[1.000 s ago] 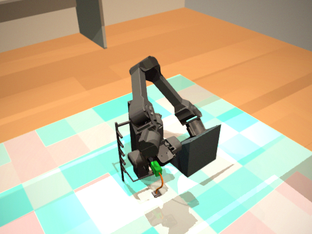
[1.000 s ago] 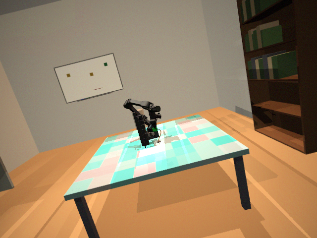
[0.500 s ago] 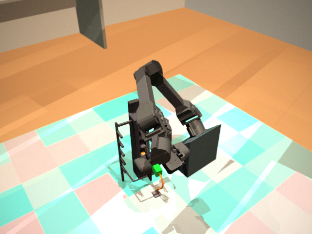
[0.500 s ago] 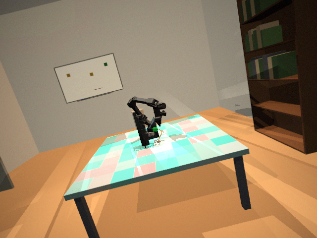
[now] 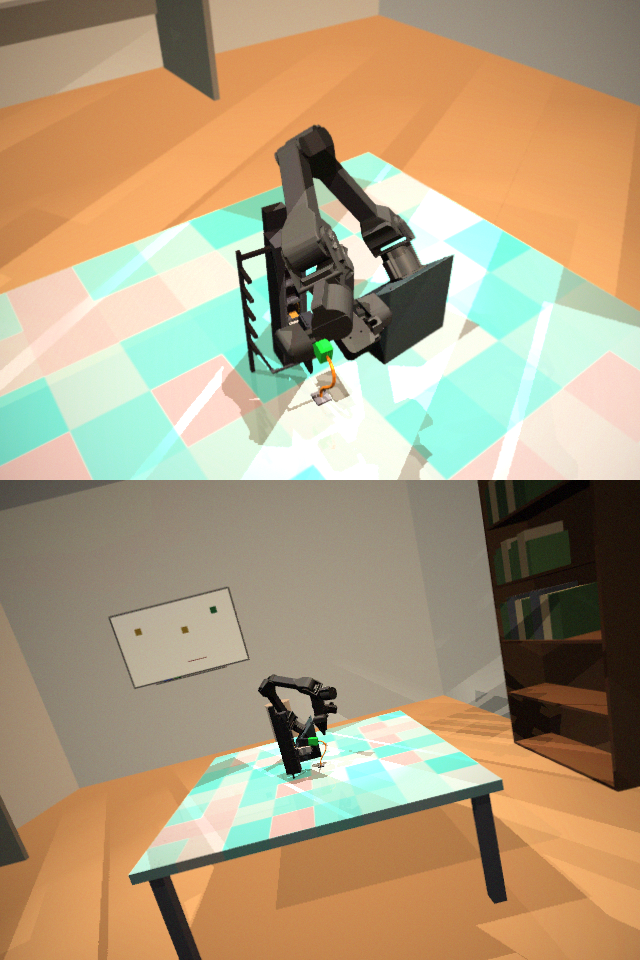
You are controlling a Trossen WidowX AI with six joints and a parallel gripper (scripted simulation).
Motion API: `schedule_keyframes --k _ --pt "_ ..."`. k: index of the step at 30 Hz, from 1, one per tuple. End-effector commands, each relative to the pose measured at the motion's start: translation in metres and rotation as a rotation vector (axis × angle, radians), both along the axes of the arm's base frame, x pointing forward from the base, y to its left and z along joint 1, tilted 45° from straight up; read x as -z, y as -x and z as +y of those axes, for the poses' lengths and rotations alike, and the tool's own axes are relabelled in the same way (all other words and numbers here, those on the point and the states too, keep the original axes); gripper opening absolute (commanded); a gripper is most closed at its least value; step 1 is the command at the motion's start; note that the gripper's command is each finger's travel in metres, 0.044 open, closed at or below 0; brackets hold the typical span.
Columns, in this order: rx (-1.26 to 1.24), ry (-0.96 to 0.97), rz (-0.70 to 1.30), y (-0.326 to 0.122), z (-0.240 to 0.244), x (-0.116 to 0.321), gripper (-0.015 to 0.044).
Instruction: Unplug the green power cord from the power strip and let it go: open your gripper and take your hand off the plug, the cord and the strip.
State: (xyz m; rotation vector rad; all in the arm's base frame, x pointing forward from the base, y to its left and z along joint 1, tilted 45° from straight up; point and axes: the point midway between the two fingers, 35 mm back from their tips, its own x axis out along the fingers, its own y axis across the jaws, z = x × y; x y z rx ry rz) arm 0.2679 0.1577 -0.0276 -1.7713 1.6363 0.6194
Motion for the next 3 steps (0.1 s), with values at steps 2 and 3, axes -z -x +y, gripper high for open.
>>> schedule_keyframes --k 2,3 --pt "0.006 0.001 0.005 0.0012 -0.0001 0.0013 0.044" --pt "0.006 0.001 0.005 0.0012 -0.0001 0.0013 0.044"
